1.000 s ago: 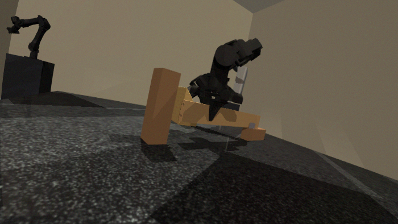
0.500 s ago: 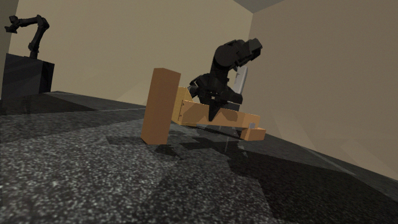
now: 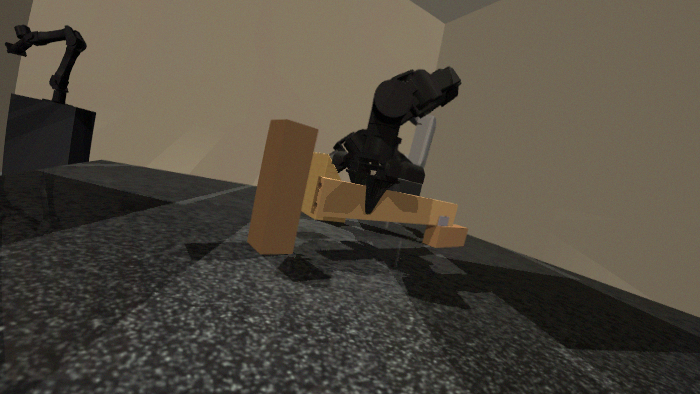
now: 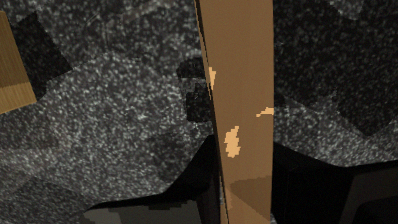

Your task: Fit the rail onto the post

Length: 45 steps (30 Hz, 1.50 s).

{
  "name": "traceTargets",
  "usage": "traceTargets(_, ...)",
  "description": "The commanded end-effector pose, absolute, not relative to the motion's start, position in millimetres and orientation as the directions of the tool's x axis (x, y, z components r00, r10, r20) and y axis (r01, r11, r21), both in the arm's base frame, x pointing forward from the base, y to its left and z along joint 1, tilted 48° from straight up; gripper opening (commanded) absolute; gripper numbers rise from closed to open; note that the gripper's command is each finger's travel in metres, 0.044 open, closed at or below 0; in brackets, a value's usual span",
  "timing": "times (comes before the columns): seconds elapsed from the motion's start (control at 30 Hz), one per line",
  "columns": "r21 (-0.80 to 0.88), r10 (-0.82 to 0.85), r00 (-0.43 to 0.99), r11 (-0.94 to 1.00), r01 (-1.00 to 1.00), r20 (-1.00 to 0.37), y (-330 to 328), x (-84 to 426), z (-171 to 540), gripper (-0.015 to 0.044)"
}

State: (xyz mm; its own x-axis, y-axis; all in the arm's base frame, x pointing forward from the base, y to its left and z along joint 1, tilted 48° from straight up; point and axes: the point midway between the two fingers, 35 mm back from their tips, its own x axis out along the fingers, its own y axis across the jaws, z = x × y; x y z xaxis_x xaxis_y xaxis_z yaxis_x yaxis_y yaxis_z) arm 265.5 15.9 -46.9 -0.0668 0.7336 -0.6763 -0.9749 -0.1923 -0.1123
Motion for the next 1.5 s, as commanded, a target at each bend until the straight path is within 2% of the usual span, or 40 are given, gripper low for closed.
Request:
traceTargets(0.0, -0.123, 0.734, -0.058, -0.190, -0.974, -0.677, 12.7, 268.6, -46.1, 0.0000)
traceTargets(1.47, -0.123, 0.734, -0.057, -0.190, -0.974, -0.677, 4.7, 275.1, -52.6, 0.0000)
